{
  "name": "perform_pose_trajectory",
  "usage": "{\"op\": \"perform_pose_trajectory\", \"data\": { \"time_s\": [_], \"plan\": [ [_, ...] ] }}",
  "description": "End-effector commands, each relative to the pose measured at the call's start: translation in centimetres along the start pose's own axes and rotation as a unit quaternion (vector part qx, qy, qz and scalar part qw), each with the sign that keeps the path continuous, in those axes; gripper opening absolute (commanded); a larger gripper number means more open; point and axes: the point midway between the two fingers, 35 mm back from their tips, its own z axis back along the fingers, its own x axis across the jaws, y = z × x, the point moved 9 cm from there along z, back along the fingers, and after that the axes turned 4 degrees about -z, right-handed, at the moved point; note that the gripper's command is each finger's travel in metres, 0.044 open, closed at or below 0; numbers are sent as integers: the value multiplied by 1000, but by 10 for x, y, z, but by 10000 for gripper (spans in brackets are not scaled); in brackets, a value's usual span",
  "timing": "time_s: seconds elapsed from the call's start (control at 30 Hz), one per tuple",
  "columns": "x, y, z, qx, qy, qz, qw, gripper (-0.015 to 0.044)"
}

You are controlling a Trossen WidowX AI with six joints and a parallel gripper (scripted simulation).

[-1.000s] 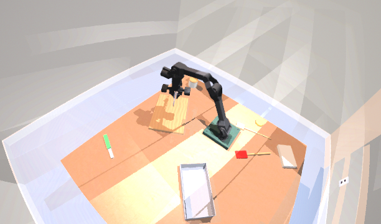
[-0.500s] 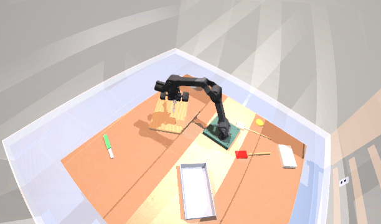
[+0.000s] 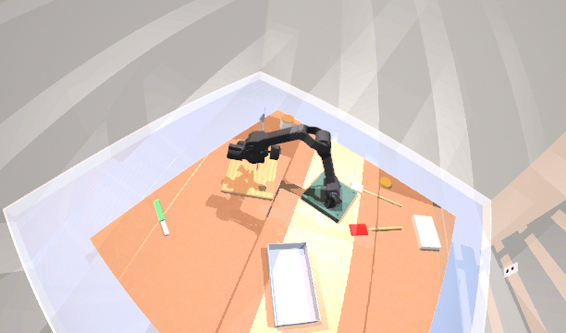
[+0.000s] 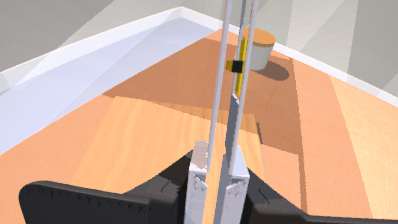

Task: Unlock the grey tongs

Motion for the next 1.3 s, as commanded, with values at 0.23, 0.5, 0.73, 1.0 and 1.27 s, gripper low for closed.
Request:
{"op": "perform_pose_trajectory", "data": {
  "time_s": [0.23, 0.5, 0.73, 1.0, 1.27],
  "plan": [
    [-6, 10, 13, -78, -33, -21, 996, -150],
    [-6, 10, 13, -78, -33, -21, 996, -150],
    [-6, 10, 13, -78, -33, -21, 996, -150],
    [-6, 10, 13, -78, -33, -21, 996, -150],
    [-6, 10, 13, -78, -33, -21, 996, -150]
  ]
}}
